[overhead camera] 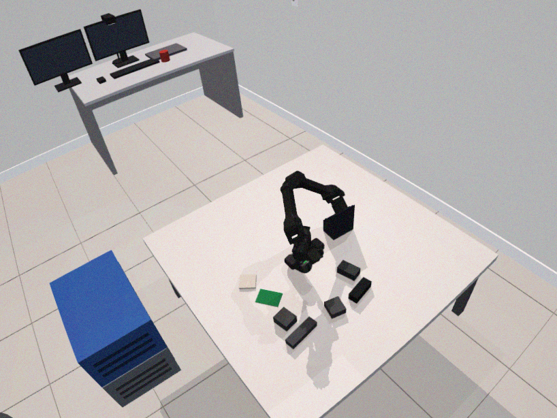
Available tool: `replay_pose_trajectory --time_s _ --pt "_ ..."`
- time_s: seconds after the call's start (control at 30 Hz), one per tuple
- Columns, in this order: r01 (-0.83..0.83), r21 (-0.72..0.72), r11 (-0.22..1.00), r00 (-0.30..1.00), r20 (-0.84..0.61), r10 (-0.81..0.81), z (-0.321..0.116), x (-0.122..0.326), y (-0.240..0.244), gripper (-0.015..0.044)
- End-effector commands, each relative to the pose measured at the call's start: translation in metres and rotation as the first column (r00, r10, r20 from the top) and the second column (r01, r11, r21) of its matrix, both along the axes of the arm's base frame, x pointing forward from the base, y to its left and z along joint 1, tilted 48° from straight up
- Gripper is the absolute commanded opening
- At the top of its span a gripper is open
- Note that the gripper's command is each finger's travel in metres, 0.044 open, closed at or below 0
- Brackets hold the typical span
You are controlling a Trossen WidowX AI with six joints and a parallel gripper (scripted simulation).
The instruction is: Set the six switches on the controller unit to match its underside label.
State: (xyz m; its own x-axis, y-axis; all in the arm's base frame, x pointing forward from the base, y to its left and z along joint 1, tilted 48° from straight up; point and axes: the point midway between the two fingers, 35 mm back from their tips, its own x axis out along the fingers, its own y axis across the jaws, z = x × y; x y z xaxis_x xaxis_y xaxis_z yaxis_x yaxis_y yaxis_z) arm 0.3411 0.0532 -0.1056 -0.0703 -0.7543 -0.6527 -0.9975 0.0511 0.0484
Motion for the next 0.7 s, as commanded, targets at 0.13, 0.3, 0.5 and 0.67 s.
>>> replay_pose_trajectory --time_s 0.13,0.3,0.5,0.67 --pt "-0.004 0.016 1.0 1.0 0.007 0.004 0.011 0.001 0.0 0.0335" --pt "-0.004 0.026 1.0 1.0 0.007 0.004 0.014 0.002 0.0 0.0335" --pt "-0.004 0.038 0.999 1.0 0.007 0.003 0.019 0.002 0.0 0.0335" --pt "-0.003 0.047 0.999 1.0 0.008 0.003 0.023 0.002 -0.001 0.0335"
